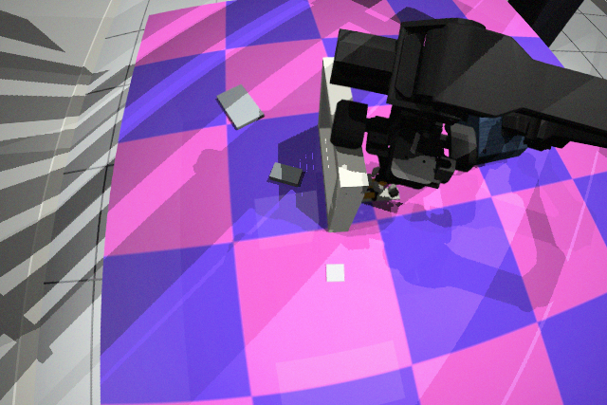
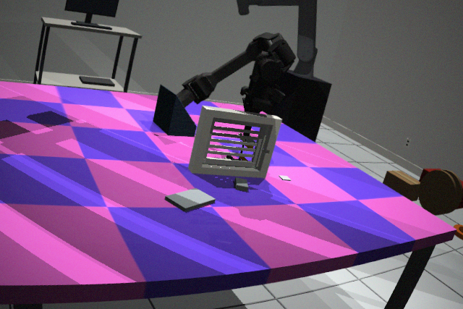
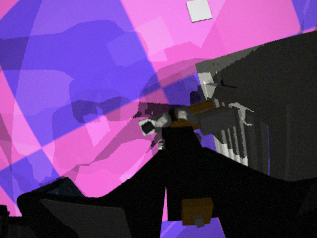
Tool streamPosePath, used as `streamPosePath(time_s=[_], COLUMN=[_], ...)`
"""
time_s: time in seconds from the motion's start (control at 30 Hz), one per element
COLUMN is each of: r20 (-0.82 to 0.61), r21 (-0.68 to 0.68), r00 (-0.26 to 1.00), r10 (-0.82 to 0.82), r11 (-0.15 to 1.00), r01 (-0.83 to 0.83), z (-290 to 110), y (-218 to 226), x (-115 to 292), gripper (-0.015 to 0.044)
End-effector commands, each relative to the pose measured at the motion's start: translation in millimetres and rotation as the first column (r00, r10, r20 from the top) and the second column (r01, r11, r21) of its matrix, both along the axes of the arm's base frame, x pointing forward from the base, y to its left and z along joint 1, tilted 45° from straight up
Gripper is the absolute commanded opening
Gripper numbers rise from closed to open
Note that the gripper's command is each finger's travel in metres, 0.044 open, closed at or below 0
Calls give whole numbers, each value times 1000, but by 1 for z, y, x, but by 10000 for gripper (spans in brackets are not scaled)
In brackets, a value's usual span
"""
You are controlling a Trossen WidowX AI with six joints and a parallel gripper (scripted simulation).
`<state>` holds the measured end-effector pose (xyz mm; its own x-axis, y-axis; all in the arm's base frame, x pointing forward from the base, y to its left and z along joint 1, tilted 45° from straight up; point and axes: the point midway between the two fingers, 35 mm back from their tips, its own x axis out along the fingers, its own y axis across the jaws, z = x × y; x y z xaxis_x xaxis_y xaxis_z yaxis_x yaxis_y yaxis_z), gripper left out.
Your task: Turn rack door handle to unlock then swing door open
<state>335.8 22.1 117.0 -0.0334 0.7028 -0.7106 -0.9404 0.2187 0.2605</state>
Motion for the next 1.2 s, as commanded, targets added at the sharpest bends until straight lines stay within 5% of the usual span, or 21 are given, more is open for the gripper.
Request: streamPosePath(time_s=[0.0, 0.3, 0.67, 1.0, 1.17], r20=[135, 403, 408, 408, 333], r21=[-1, -67, -69, -69, -41], r00=[981, 824, 819, 819, 883], r10=[136, 398, 403, 403, 330], r11=[991, 911, 908, 908, 941], r01=[-137, -407, -412, -412, -336], z=[0, 0, 0, 0, 0], y=[0, 1, 1, 1, 1], x=[0, 0, 0, 0, 0], gripper=[14, 14, 14, 277, 286])
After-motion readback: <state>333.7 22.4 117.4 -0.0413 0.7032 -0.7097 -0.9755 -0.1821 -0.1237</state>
